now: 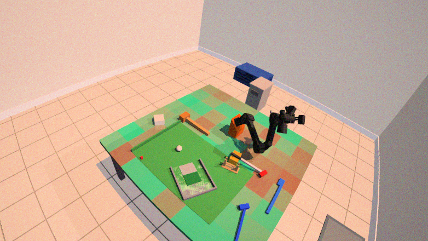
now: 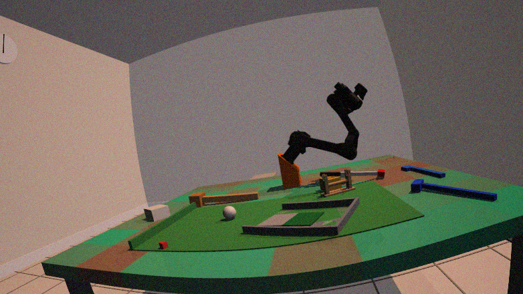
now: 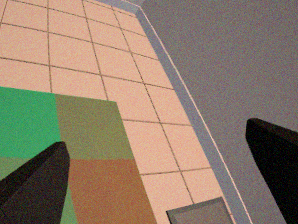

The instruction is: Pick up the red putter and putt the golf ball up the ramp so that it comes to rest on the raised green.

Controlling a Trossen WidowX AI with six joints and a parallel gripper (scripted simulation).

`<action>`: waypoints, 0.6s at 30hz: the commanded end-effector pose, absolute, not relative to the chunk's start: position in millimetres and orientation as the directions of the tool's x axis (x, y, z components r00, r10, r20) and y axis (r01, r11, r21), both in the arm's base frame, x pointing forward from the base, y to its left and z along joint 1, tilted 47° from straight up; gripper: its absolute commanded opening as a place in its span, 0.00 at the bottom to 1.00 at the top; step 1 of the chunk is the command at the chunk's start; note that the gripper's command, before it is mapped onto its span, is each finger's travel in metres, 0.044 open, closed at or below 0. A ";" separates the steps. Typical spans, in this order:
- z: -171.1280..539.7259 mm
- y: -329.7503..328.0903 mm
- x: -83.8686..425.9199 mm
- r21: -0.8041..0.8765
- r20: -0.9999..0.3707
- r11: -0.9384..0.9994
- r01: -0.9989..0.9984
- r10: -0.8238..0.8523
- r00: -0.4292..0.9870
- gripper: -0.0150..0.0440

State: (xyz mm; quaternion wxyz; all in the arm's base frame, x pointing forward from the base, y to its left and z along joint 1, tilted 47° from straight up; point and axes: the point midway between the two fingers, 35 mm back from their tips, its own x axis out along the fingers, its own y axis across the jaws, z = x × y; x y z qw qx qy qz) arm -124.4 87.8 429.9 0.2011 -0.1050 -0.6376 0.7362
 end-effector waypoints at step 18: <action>499.1 -104.8 -116.9 -0.071 0.498 0.916 -0.395 -0.311 -0.809 1.00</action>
